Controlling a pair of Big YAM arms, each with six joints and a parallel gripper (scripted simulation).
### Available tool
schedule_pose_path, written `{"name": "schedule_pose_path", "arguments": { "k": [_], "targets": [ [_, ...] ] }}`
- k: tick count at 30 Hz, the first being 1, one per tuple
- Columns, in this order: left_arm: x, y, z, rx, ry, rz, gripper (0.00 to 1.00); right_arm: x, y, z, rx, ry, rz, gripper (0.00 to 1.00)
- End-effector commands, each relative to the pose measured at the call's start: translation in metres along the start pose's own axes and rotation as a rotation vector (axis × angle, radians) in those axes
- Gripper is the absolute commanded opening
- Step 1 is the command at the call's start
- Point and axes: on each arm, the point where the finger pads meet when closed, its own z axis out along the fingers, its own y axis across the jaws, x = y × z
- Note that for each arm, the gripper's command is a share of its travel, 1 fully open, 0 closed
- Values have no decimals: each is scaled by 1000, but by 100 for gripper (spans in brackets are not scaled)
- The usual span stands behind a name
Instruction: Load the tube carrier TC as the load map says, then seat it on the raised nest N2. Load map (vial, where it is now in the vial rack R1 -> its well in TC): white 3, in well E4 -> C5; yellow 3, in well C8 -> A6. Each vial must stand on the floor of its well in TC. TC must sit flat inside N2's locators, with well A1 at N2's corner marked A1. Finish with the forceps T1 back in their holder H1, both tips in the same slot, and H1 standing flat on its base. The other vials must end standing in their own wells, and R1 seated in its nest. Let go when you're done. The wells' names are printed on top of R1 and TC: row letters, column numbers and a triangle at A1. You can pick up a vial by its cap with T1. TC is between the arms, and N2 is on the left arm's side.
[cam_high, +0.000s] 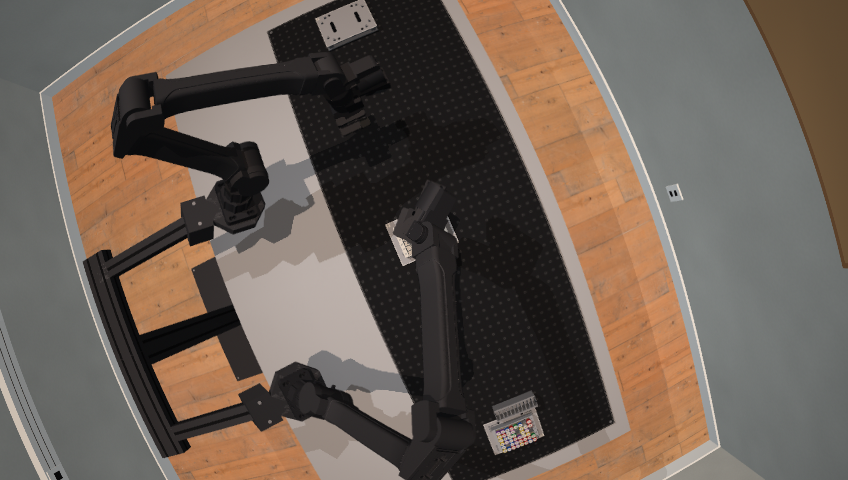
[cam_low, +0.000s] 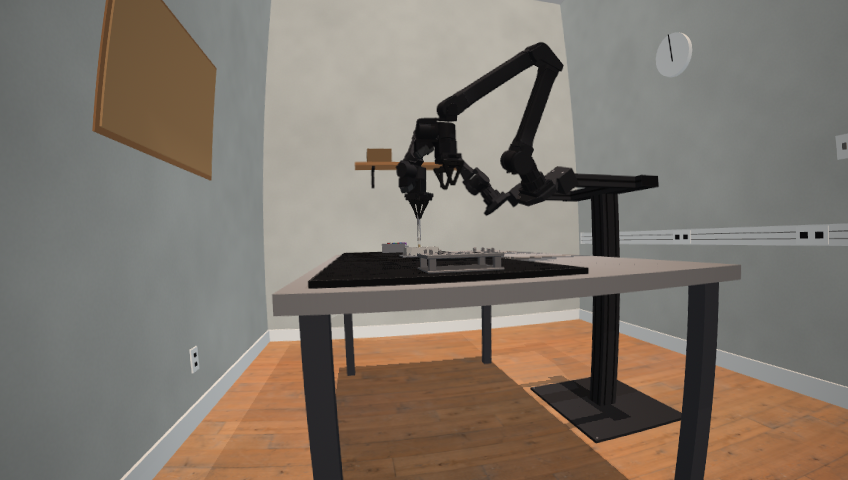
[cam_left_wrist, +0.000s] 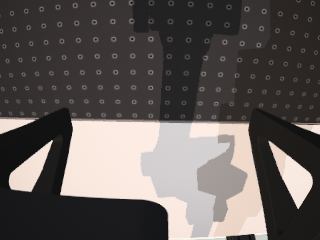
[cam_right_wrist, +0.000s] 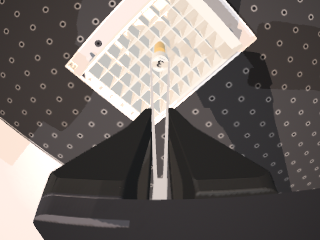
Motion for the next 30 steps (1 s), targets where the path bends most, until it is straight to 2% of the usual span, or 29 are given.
{"name": "schedule_pose_path", "arguments": {
  "k": [1, 6, 30],
  "targets": [
    [-12, 2, -8, 2, -28, 7, 100, 2, -1, 11, 5, 10, -1, 9],
    [-12, 2, -8, 2, -28, 7, 100, -5, 0, 7, 4, -4, 2, 9],
    [-12, 2, -8, 2, -28, 7, 100, 1, -1, 15, 3, 7, 0, 9]
  ]
}}
